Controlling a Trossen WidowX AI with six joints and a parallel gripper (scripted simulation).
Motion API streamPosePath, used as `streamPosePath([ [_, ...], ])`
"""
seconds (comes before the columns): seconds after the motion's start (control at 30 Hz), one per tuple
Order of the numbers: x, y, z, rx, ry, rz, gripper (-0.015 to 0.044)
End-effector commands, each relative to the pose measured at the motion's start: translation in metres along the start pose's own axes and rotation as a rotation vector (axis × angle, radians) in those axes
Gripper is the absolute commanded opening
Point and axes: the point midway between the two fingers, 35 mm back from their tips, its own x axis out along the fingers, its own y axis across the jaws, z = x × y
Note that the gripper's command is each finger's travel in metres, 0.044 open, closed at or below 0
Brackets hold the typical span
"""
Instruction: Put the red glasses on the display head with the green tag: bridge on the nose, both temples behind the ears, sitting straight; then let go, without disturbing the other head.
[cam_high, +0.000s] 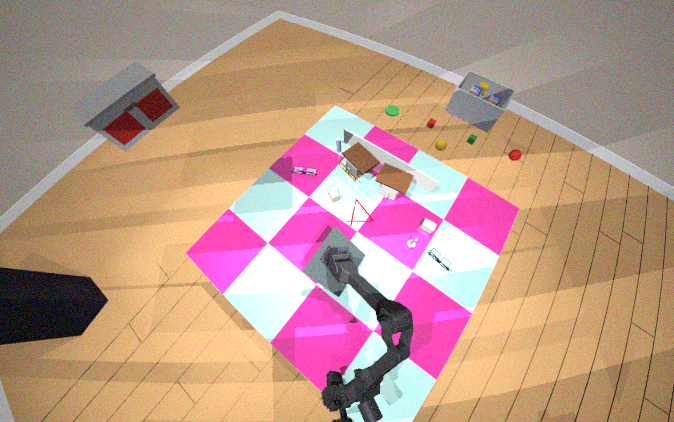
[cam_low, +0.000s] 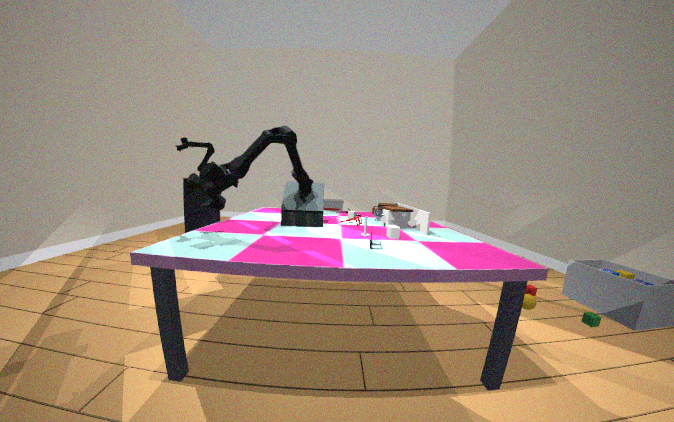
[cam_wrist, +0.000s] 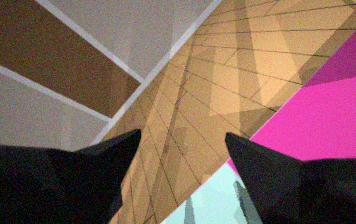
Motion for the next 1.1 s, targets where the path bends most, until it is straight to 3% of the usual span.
streamPosePath([
  [0.0, 0.000, 0.000, 0.000, 0.000, 0.000, 0.000, 0.0426],
  [0.23, 0.000, 0.000, 0.000, 0.000, 0.000, 0.000, 0.0440],
  [0.37, -0.011, 0.000, -0.016, -0.046, 0.038, 0.000, 0.0335],
  [0.5, -0.036, -0.005, -0.064, -0.176, 0.138, 0.003, 0.0230],
  [0.8, -0.120, -0.027, -0.183, -0.493, 0.395, 0.065, 0.0000],
  [1.07, -0.217, -0.055, -0.261, -0.749, 0.618, 0.163, 0.0000],
])
